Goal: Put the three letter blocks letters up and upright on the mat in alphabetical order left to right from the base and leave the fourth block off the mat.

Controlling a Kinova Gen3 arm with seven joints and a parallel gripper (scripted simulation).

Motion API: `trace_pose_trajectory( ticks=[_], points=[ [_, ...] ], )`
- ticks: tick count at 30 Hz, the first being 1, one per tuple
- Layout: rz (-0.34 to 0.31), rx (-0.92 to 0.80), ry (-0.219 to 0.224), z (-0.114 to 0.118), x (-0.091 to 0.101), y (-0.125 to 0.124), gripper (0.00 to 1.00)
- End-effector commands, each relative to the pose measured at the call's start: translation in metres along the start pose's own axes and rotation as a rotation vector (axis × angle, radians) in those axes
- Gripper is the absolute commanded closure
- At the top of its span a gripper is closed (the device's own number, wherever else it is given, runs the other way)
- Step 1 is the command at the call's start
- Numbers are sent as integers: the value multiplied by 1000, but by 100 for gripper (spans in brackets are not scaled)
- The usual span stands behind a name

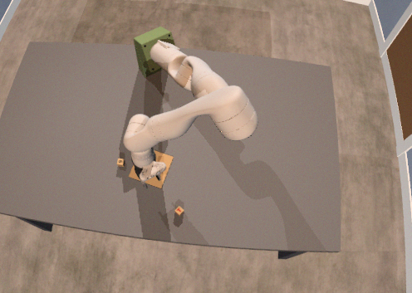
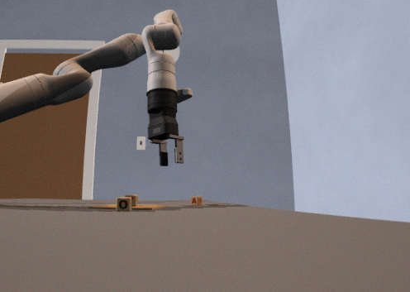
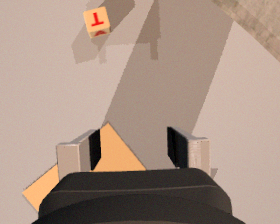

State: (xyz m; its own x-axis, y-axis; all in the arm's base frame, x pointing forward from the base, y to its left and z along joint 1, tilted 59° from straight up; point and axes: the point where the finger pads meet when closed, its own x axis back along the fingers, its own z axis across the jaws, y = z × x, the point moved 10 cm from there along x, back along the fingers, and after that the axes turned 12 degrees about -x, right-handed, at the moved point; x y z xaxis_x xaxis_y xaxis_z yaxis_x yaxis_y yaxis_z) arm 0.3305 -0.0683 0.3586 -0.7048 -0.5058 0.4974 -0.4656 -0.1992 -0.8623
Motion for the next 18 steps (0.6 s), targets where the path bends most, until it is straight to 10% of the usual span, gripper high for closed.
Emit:
trace_pose_trajectory(
  ticks=[1,18],
  points=[
    [-10,-56,0,-1,-1,-11,0],
    [-7,-472,0,-6,-3,-53,0]
  ],
)
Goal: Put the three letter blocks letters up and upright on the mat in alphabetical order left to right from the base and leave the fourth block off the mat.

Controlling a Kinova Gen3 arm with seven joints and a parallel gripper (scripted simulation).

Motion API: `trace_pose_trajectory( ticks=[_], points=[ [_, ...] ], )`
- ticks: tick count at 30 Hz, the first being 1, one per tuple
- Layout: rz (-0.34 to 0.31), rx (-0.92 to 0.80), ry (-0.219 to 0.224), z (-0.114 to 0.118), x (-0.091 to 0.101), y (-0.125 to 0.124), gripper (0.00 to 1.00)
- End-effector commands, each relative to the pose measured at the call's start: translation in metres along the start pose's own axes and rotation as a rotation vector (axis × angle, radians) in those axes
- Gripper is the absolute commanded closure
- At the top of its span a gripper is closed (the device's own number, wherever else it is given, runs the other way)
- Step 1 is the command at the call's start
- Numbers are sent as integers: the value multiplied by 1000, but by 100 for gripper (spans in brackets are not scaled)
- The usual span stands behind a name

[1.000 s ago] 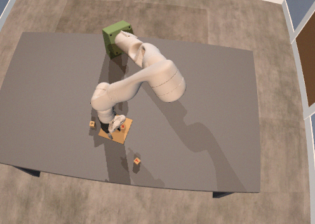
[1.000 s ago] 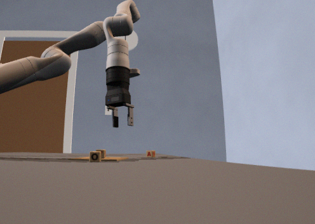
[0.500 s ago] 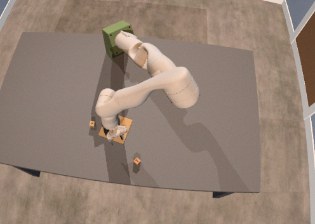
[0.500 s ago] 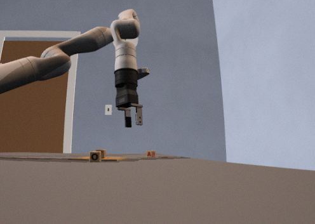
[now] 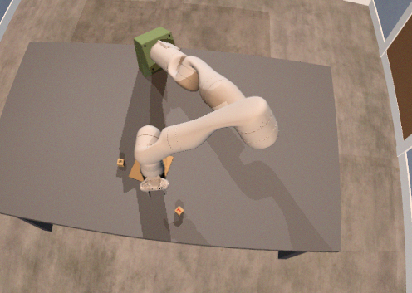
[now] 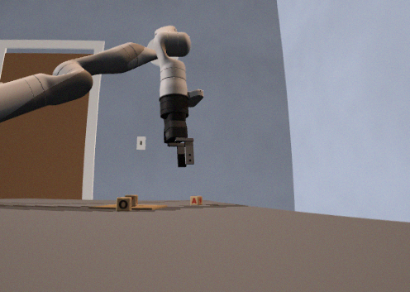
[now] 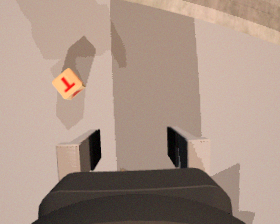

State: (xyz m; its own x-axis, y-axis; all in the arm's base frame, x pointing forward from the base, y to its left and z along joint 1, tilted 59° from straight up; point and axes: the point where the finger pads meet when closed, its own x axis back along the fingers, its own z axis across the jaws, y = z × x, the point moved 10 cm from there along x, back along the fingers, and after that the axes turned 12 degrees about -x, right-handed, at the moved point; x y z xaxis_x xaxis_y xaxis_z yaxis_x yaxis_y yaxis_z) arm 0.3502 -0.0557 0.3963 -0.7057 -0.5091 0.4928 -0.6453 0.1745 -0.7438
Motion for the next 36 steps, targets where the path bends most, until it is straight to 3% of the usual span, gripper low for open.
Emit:
trace_pose_trajectory(
  ticks=[1,13,36],
  points=[
    [-7,-66,5,-7,-2,-9,0],
    [-16,-368,0,-29,-6,-28,0],
    [-32,-726,8,-57,-14,-43,0]
  ],
)
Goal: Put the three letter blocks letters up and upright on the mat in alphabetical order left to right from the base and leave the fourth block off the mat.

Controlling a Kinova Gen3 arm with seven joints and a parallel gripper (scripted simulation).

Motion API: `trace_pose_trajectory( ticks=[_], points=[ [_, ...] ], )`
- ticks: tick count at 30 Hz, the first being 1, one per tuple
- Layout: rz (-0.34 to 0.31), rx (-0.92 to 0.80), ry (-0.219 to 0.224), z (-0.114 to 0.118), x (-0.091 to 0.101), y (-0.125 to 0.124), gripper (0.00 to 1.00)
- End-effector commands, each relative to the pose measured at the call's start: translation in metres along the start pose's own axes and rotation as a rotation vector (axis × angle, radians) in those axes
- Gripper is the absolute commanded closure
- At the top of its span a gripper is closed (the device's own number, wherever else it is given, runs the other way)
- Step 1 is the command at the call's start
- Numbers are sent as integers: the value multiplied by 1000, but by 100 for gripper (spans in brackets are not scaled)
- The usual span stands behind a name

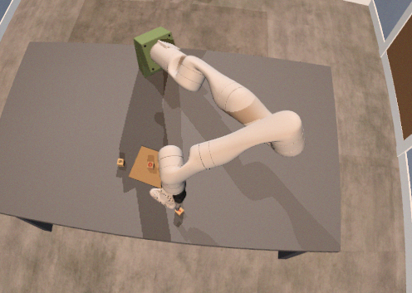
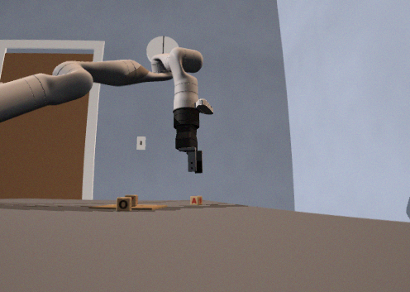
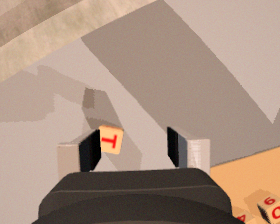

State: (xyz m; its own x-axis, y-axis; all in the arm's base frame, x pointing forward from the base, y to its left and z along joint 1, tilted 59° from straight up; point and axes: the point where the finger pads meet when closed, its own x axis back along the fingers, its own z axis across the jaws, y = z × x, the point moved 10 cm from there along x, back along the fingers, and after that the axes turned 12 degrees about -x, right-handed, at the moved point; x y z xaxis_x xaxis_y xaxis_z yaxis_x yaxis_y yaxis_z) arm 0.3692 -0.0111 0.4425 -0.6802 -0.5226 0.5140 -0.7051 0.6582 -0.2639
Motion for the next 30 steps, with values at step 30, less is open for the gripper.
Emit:
trace_pose_trajectory(
  ticks=[30],
  points=[
    [-13,-218,7,-21,-6,9,0]
  ],
)
